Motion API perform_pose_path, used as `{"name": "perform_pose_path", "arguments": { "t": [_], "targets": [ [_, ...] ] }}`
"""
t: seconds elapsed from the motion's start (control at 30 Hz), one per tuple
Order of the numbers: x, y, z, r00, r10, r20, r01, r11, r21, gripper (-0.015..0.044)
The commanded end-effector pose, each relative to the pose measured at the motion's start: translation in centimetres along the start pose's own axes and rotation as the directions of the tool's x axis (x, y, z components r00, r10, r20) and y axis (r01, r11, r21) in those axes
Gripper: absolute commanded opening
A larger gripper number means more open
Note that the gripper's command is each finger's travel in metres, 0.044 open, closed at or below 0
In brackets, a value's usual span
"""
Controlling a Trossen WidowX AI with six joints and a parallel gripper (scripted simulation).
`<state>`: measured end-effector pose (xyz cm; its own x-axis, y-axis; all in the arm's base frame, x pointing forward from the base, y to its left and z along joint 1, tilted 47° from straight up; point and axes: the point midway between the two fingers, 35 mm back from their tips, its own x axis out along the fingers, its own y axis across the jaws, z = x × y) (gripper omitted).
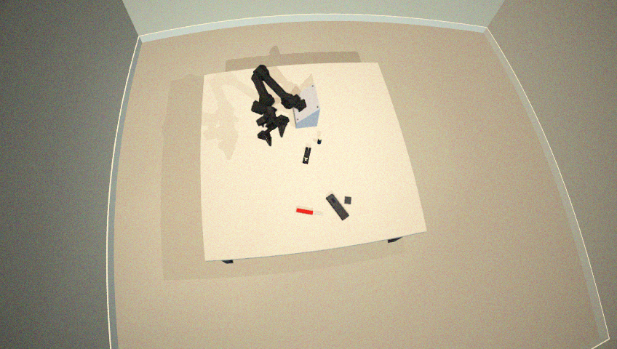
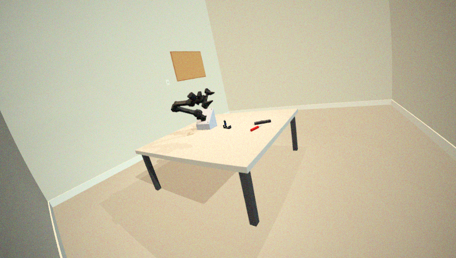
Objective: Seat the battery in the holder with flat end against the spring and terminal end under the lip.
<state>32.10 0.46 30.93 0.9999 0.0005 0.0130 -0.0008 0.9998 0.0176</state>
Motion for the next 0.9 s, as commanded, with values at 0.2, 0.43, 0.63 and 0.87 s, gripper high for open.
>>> {"name": "perform_pose_path", "arguments": {
  "t": [0.2,0.43,0.63,0.87],
  "targets": [
    [2.3,2.7,-11.9,0.877,-0.020,-0.480,0.126,0.974,0.189,0.0216],
    [-2.1,4.9,-24.5,0.457,-0.188,-0.869,0.417,0.909,0.022,0.0033],
    [-8.5,4.3,-30.1,0.085,-0.483,-0.871,0.510,0.772,-0.379,0.0000],
    [-12.4,3.1,-30.9,-0.066,-0.729,-0.682,0.463,0.583,-0.668,0.0000]
  ]
}}
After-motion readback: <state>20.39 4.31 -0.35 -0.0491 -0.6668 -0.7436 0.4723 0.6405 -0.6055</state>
